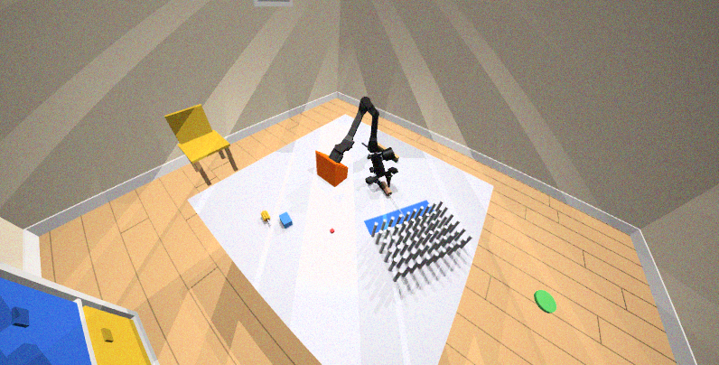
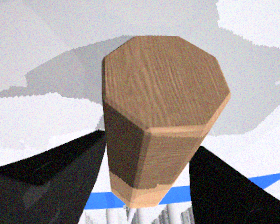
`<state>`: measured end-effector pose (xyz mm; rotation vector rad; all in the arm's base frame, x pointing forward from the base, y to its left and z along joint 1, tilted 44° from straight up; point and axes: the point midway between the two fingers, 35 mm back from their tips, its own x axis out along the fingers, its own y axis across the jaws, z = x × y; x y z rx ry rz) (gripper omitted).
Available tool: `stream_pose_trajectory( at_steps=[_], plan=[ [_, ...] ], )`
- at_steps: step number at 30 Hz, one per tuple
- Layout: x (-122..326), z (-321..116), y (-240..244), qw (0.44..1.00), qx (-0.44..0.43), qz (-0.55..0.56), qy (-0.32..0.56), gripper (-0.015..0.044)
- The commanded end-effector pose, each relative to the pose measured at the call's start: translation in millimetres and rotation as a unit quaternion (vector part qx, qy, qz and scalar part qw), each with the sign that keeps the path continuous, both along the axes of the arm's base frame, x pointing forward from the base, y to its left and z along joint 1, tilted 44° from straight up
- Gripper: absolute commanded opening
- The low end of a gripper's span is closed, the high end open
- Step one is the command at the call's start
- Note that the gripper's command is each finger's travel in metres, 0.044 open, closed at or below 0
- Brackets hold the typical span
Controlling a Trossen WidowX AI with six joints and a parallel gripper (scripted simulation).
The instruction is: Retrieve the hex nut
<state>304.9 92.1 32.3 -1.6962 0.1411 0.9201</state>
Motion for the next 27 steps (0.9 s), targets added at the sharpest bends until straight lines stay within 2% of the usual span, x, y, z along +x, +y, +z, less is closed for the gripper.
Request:
stream_pose_trajectory(
  at_steps=[1,27],
  plan=[
    [-1.1,0.7,-1.1,1.0,0.0,-0.003,0.001,0.0],
    [0.8,13.4,-12.4,1.0,-0.002,-0.001,-0.001,0.0]
  ],
)
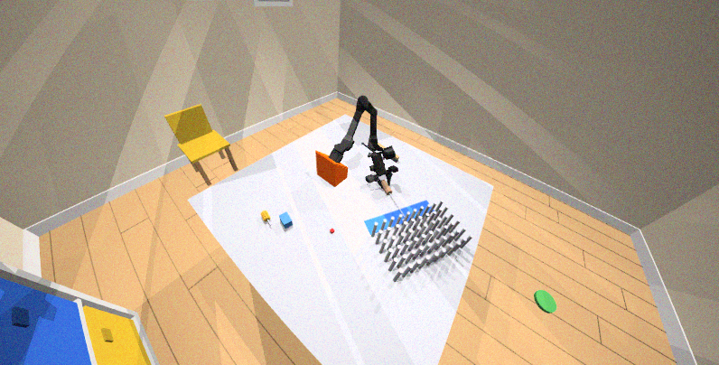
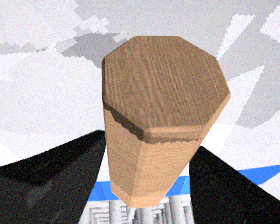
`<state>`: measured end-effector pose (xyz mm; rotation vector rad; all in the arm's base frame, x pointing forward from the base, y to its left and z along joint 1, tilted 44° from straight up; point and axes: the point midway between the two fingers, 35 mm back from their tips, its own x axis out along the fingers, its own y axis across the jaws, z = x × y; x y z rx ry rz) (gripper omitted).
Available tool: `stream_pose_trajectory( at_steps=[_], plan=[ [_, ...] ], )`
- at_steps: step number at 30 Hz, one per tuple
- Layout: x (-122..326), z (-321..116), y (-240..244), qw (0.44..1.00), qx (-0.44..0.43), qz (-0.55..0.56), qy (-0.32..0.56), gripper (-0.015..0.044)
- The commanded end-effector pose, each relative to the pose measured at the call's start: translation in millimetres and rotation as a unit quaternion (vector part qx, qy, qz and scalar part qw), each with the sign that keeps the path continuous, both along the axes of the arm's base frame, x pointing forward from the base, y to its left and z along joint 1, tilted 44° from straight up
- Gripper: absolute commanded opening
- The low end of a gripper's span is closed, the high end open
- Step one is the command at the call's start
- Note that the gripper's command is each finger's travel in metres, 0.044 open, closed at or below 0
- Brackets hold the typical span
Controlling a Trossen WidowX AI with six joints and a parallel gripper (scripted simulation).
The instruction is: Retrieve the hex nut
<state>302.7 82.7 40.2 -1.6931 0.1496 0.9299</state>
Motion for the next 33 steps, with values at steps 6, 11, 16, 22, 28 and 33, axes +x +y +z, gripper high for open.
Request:
stream_pose_trajectory(
  at_steps=[6,11,16,22,28,33],
  plan=[
    [2.0,7.9,-4.3,1.0,-0.001,-0.001,-0.007,0.0],
    [-6.4,12.7,-1.0,1.0,-0.001,-0.001,-0.007,0.0],
    [-18.6,17.6,3.4,1.0,-0.001,-0.002,-0.005,0.0],
    [-32.6,22.4,8.4,1.0,0.0,-0.003,-0.004,0.0],
    [-31.8,28.7,1.9,1.0,-0.003,-0.002,-0.002,0.0],
    [-27.9,41.7,-12.7,1.0,-0.008,-0.001,0.002,0.0]
  ],
)
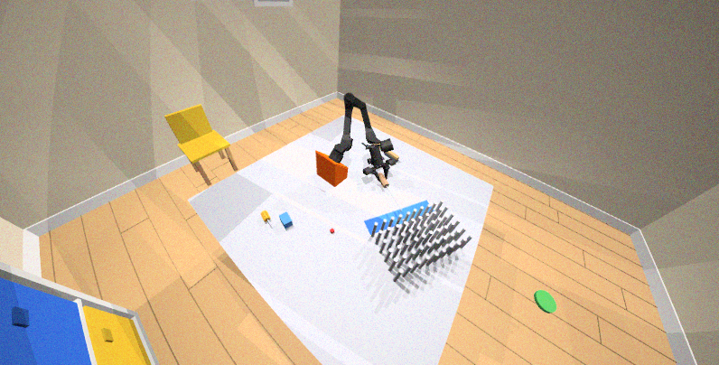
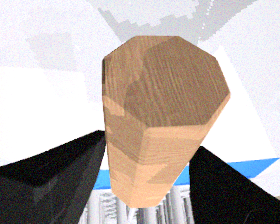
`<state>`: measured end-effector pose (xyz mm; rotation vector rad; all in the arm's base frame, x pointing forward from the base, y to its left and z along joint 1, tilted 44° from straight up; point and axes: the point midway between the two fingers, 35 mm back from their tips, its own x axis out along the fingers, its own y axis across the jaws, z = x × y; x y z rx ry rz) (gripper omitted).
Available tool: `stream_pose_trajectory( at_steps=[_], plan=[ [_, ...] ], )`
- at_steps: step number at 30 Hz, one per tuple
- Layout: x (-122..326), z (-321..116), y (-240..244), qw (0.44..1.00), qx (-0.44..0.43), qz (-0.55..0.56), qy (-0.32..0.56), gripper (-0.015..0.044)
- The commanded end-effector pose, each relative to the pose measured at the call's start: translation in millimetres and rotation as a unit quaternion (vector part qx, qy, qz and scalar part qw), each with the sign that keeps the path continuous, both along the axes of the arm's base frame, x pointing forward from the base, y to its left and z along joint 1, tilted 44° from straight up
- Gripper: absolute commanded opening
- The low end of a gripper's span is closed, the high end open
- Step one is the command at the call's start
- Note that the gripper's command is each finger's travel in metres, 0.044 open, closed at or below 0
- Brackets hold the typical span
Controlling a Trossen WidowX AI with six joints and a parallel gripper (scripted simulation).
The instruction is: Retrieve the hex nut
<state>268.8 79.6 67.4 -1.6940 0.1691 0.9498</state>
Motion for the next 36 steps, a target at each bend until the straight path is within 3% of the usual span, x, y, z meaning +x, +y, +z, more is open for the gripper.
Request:
stream_pose_trajectory(
  at_steps=[1,25,36],
  plan=[
    [6.5,17.4,-12.7,1.0,-0.003,-0.001,-0.009,0.0],
    [-9.6,90.6,-78.2,1.0,-0.001,0.0,-0.016,0.0],
    [12.8,61.2,-112.5,0.997,-0.01,-0.067,0.04,0.0]
  ],
)
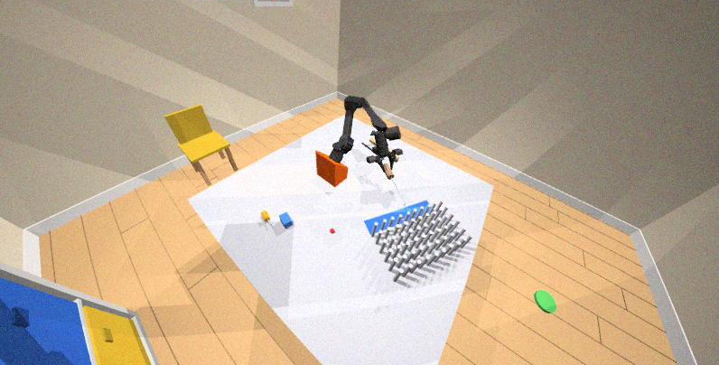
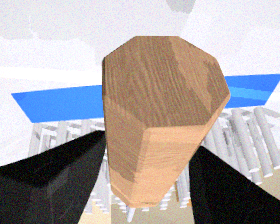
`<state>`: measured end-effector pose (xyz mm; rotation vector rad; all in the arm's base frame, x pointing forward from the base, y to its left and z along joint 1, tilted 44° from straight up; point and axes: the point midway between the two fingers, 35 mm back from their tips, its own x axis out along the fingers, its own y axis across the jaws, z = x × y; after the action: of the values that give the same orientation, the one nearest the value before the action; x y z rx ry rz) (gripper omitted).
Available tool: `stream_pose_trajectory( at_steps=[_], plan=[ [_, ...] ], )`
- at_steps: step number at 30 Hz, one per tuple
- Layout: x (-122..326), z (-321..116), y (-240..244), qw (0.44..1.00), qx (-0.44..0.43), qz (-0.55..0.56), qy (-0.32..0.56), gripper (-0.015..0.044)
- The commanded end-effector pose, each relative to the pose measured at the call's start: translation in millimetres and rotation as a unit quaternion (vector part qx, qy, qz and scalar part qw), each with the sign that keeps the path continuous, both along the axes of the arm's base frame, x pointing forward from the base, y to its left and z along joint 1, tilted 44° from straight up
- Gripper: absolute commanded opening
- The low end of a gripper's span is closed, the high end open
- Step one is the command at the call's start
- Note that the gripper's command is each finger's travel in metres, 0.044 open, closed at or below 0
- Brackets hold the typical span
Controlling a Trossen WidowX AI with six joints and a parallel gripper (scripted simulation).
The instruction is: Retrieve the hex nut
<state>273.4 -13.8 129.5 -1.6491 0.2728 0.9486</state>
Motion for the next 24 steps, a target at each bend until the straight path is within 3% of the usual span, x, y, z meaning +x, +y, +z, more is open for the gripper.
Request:
stream_pose_trajectory(
  at_steps=[1,24],
  plan=[
    [9.2,-3.0,-24.6,0.999,-0.013,-0.039,0.014,0.0],
    [17.0,-63.8,-141.0,0.969,-0.015,-0.211,0.13,0.0]
  ],
)
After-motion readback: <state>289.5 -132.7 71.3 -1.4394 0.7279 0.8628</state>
